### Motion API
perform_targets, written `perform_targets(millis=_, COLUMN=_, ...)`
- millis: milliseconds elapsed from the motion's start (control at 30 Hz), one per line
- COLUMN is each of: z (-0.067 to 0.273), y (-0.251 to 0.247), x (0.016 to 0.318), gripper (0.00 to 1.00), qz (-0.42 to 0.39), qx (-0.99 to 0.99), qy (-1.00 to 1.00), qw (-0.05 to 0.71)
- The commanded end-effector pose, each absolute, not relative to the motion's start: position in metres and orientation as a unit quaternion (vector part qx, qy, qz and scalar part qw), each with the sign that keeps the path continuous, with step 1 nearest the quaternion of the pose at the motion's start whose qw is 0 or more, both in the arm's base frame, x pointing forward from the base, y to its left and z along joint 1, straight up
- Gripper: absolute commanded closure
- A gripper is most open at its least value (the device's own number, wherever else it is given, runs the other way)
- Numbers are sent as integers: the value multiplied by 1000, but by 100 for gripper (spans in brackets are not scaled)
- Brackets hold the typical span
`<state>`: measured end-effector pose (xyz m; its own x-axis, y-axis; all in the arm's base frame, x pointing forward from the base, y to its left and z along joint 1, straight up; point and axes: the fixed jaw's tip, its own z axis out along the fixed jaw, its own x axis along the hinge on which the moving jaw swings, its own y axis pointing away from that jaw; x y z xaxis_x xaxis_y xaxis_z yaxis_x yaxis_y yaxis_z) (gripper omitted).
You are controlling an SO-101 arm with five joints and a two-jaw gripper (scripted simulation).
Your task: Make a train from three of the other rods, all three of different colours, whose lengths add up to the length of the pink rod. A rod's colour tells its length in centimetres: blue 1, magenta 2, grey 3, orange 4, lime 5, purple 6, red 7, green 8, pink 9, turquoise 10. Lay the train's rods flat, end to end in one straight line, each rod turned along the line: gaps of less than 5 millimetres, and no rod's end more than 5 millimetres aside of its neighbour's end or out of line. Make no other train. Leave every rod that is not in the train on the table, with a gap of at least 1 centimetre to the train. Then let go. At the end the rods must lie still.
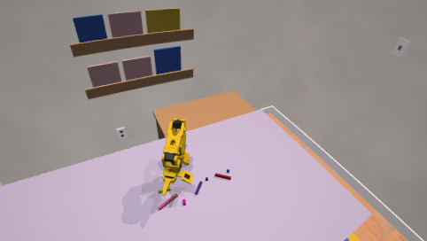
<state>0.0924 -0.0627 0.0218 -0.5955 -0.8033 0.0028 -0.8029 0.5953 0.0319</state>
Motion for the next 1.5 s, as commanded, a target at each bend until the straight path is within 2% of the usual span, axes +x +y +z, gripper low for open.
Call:
perform_targets(millis=0, z=26, y=-66, x=98, gripper=0, qz=2, qx=448, qy=-894, qw=-1)
perform_targets(millis=467, z=35, y=-72, x=106, gripper=0, qz=29, qx=440, qy=-897, qw=-17)
perform_targets(millis=500, z=25, y=-64, x=95, gripper=0, qz=-5, qx=447, qy=-895, qw=3)
perform_targets(millis=967, z=36, y=-75, x=110, gripper=0, qz=43, qx=455, qy=-889, qw=-24)
perform_targets(millis=1033, z=36, y=-75, x=110, gripper=0, qz=43, qx=455, qy=-889, qw=-24)
perform_targets(millis=1067, z=25, y=-65, x=97, gripper=0, qz=-1, qx=449, qy=-894, qw=1)
perform_targets(millis=1467, z=34, y=-71, x=105, gripper=0, qz=26, qx=441, qy=-897, qw=-15)
